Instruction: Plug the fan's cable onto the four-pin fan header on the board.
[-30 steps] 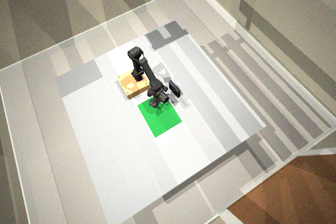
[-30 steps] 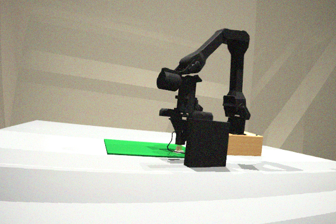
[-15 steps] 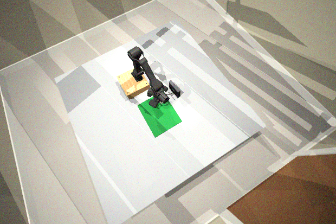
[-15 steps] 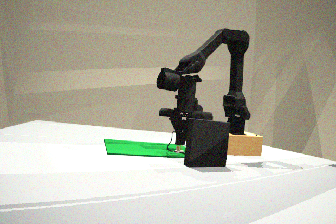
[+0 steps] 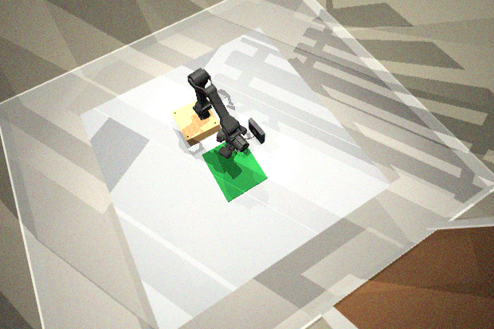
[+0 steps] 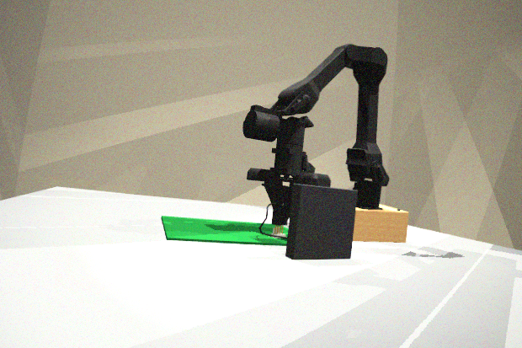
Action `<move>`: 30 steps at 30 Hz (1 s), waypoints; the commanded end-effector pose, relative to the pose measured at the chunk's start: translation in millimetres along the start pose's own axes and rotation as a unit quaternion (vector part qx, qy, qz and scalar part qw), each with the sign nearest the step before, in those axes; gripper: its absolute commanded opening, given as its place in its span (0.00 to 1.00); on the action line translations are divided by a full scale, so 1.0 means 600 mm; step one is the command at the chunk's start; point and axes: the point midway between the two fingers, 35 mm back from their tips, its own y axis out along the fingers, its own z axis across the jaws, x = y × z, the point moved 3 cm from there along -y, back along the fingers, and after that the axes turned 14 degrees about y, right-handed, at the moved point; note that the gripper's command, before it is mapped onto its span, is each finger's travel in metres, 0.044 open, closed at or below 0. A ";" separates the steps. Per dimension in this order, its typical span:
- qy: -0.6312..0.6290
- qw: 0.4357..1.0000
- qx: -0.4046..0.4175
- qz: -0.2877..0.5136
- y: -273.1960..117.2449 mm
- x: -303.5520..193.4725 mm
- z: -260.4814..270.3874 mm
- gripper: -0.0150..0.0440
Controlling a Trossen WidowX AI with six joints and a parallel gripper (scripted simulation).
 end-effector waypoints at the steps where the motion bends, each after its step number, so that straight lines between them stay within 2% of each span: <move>1: -0.003 1.000 0.002 0.002 -0.001 -0.003 0.001 0.25; 30: -0.003 1.000 0.002 0.002 0.003 -0.002 0.001 0.25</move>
